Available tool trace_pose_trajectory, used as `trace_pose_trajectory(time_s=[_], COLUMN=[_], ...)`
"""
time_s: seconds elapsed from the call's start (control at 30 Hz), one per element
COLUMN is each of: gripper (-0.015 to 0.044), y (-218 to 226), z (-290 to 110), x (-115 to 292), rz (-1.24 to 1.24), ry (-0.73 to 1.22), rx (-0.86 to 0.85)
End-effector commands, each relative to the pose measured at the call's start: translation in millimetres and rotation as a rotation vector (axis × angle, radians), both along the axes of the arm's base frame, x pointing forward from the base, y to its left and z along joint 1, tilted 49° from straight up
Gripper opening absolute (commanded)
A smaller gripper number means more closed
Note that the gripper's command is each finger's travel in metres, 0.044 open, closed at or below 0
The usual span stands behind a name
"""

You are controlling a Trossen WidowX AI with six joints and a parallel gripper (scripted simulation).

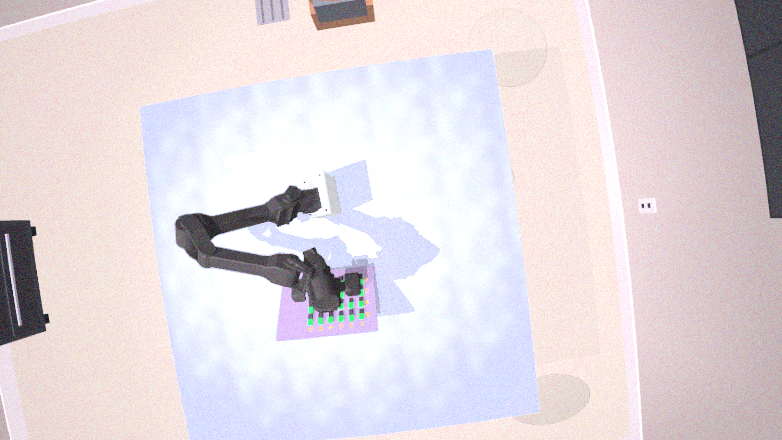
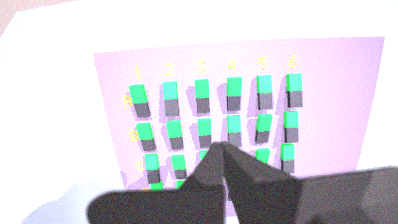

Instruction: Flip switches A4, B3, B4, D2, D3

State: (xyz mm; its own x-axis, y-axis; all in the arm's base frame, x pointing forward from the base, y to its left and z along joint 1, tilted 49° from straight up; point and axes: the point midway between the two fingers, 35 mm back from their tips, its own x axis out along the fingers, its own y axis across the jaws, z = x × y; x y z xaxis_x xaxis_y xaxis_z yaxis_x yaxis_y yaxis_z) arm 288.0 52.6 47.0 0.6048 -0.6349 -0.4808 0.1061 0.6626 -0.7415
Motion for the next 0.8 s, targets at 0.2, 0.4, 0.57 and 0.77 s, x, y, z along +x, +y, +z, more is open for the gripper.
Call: trace_pose_trajectory(time_s=[0.2, 0.4, 0.57, 0.77], gripper=[0.0000, 0.0000, 0.0000, 0.0000], y=[-20.8, -22.9, -28.0, -32.8], z=[-25.8, -27.2, -30.5, -34.2], x=[15.6, 17.5, 21.9, 26.6], rz=[-0.021, -0.021, -0.021, -0.021], ry=[0.016, 0.016, 0.015, 0.015], rx=[-0.007, -0.007, -0.008, -0.008])
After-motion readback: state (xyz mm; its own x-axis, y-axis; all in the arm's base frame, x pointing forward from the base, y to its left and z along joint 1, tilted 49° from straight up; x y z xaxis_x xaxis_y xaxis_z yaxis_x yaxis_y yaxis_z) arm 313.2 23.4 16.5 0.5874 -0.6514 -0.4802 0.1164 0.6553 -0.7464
